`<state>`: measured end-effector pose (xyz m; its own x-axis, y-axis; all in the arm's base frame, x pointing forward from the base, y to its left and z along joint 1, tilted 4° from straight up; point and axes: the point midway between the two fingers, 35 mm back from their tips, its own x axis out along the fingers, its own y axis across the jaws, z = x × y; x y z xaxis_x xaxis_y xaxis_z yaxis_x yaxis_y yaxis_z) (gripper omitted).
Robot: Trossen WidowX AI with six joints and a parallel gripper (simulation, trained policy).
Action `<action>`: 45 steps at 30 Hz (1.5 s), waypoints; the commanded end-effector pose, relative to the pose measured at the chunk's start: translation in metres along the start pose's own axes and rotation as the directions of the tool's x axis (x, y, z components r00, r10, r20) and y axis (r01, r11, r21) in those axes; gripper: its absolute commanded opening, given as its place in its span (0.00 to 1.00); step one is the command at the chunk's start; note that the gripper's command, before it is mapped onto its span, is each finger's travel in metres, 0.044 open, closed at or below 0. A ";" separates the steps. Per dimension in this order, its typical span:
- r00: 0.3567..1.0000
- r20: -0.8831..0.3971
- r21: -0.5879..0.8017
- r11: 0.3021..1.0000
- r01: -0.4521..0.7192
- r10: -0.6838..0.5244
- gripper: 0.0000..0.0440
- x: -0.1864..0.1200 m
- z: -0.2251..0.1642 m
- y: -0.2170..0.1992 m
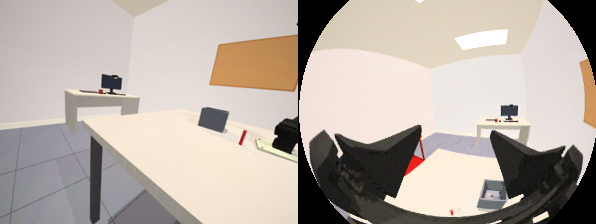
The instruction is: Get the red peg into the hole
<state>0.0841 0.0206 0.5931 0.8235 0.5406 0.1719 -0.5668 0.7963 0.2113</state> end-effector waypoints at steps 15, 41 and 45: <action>0.902 -0.430 0.189 0.973 0.131 -0.038 1.00 0.051 -0.127 0.012; 0.450 -0.890 0.318 0.610 0.726 -0.070 0.99 0.074 -0.312 -0.013; 0.375 -0.925 0.290 0.526 0.799 -0.060 1.00 0.071 -0.334 -0.016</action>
<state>0.1593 0.1364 0.2941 0.4041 0.4236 -0.8107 0.2942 0.7790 0.5537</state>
